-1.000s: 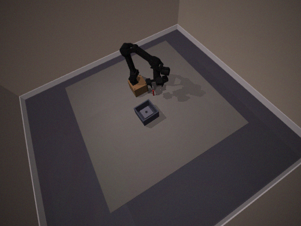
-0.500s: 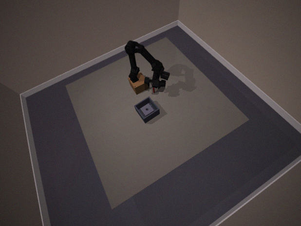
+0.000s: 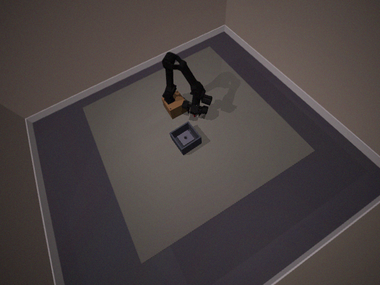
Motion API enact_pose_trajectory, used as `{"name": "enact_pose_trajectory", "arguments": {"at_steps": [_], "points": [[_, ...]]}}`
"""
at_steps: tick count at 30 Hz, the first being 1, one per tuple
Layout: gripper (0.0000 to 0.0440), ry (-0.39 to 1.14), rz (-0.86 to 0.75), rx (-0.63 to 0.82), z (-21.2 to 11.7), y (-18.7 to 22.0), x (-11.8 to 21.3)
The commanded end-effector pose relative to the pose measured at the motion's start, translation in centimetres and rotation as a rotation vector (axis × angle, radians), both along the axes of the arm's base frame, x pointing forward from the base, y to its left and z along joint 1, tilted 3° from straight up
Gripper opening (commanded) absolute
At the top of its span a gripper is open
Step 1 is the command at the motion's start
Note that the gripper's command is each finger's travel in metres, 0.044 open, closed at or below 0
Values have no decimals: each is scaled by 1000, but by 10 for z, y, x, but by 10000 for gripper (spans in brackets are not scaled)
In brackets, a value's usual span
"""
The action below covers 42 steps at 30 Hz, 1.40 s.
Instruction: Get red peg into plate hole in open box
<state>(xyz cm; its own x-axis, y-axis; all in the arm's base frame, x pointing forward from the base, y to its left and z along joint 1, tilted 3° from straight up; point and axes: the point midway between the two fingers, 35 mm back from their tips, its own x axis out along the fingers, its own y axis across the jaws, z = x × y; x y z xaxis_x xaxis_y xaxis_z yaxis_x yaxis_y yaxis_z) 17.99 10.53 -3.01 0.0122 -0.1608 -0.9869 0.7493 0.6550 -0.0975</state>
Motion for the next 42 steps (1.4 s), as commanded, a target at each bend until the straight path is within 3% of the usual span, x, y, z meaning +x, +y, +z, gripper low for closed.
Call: {"name": "enact_pose_trajectory", "arguments": {"at_steps": [1,13,17,42], "points": [[330,5,-26,9,-7,0,-4],[24,69,-74,51,-14,2,-5],[0,27,-54,28,-6,-3,3],[0,-116,60,-88,62,-35,54]]}}
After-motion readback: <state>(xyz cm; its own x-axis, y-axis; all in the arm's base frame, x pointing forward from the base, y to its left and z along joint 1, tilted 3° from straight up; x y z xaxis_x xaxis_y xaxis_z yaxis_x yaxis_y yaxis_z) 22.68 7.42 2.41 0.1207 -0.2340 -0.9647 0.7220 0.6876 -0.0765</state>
